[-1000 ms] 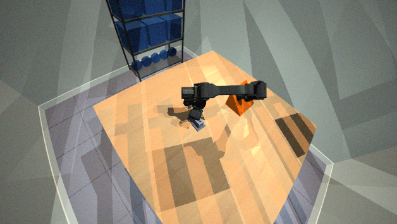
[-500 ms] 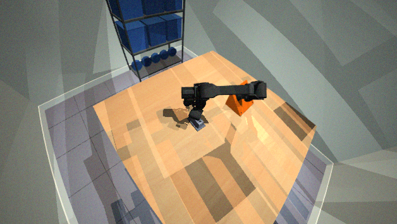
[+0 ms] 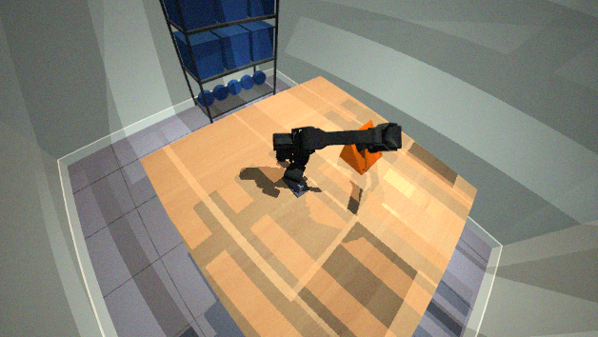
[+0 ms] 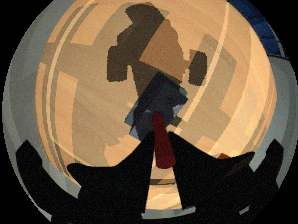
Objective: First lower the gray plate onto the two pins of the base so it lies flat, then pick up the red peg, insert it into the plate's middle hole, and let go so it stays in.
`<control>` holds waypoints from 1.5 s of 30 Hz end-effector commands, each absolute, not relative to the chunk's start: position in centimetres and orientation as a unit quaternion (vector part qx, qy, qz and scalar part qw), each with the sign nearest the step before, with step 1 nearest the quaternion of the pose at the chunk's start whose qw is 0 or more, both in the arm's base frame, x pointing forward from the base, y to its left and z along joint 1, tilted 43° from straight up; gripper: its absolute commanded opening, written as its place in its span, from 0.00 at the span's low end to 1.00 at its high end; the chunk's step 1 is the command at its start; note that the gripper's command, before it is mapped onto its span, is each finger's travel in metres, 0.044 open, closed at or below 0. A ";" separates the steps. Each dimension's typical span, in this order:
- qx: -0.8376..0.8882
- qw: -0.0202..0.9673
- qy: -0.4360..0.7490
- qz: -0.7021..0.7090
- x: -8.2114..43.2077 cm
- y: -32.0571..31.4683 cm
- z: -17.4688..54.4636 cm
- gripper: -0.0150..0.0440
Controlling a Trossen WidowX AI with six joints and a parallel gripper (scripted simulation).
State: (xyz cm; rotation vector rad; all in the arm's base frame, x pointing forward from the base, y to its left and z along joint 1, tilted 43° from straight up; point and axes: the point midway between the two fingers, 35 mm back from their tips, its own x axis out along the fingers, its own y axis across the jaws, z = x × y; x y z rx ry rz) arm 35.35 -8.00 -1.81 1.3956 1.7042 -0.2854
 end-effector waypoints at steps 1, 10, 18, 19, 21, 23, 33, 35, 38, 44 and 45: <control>0.564 0.439 0.689 -0.117 35.1 -7.5 -2.4 0.25; 0.562 0.443 0.689 -0.116 35.3 -7.7 -2.2 0.25; 0.562 0.443 0.689 -0.116 35.3 -7.6 -2.2 0.25; 0.562 0.443 0.689 -0.116 35.3 -7.5 -2.2 0.25; 0.562 0.443 0.689 -0.116 35.3 -7.5 -2.2 0.25; 0.562 0.443 0.689 -0.116 35.2 -7.4 -2.2 0.25; 0.560 0.445 0.689 -0.115 35.3 -7.5 -2.3 0.25; 0.560 0.445 0.689 -0.115 35.3 -7.5 -2.3 0.25; 0.560 0.445 0.689 -0.115 35.3 -7.5 -2.3 0.39; 0.560 0.445 0.689 -0.115 35.3 -7.5 -2.3 0.51; 0.560 0.445 0.689 -0.115 35.3 -7.5 -2.3 0.51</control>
